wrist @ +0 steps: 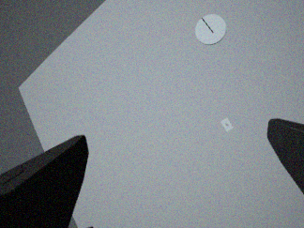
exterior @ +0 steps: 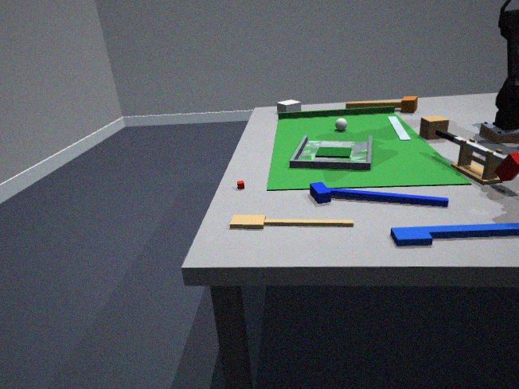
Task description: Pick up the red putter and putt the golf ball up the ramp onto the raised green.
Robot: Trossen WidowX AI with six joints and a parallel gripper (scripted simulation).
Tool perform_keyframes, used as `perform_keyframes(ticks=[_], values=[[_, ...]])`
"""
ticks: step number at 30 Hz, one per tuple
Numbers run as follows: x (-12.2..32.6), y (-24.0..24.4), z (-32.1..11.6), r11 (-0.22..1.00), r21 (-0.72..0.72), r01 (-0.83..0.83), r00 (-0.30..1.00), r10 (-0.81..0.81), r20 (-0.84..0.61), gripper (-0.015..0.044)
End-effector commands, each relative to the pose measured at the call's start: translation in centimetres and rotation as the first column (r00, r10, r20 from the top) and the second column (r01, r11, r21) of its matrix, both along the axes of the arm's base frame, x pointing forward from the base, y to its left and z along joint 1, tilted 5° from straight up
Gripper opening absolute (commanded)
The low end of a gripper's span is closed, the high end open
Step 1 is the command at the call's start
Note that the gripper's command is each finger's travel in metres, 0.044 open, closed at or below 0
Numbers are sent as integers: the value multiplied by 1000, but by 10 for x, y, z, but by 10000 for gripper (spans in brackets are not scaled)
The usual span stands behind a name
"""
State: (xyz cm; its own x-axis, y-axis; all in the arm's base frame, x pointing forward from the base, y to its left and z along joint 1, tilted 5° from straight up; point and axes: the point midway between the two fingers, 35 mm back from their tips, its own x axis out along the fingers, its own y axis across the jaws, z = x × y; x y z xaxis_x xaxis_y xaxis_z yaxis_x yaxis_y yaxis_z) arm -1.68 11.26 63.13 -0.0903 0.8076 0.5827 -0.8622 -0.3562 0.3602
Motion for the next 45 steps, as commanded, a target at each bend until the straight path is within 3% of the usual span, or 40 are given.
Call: perform_keyframes(ticks=[1, 11, 16, 22, 29, 38, 45], values=[[37, 53, -35, 969, -157, 191, 980, -180, 82, 440], [134, 130, -143, 697, -479, 533, 838, -361, 408, 440], [183, 141, -211, 494, -597, 632, 768, -295, 569, 440], [233, 129, -298, 248, -693, 677, 729, -98, 677, 440], [265, 88, -395, 25, -768, 640, 750, 200, 631, 440], [259, 15, -498, -116, -870, 480, 768, 535, 352, 440], [258, 7, -507, -121, -883, 454, 762, 565, 315, 440]])
